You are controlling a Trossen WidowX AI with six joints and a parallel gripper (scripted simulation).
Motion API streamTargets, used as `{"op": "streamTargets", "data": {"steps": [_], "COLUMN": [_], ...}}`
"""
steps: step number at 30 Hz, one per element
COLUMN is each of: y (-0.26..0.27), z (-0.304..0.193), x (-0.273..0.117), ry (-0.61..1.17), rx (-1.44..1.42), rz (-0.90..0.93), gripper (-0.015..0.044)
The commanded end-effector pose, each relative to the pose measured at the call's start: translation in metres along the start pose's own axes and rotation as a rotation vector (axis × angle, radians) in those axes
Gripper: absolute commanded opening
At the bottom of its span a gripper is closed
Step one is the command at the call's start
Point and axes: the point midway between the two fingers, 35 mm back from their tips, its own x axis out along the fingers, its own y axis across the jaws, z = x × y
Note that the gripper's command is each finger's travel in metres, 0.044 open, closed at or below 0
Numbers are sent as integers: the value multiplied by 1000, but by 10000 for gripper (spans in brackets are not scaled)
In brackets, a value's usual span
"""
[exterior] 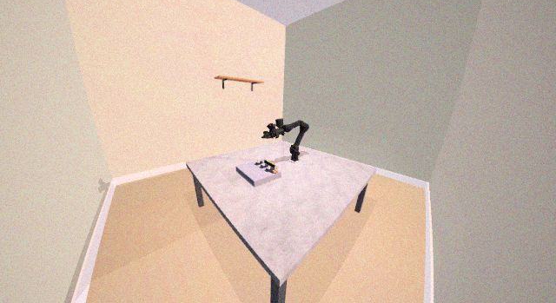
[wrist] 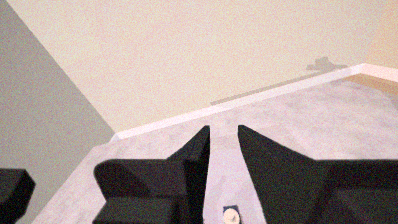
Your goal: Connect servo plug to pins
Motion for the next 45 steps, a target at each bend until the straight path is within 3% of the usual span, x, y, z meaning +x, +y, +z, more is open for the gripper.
{"op": "streamTargets", "data": {"steps": [1, 22, 45], "y": [8, 47, 90], "z": [-6, -68, -150], "x": [13, 65, 77], "ry": [84, 555, 906], "rx": [98, 607, 1003], "rz": [4, -188, -748], "gripper": [115, 115, 115]}}
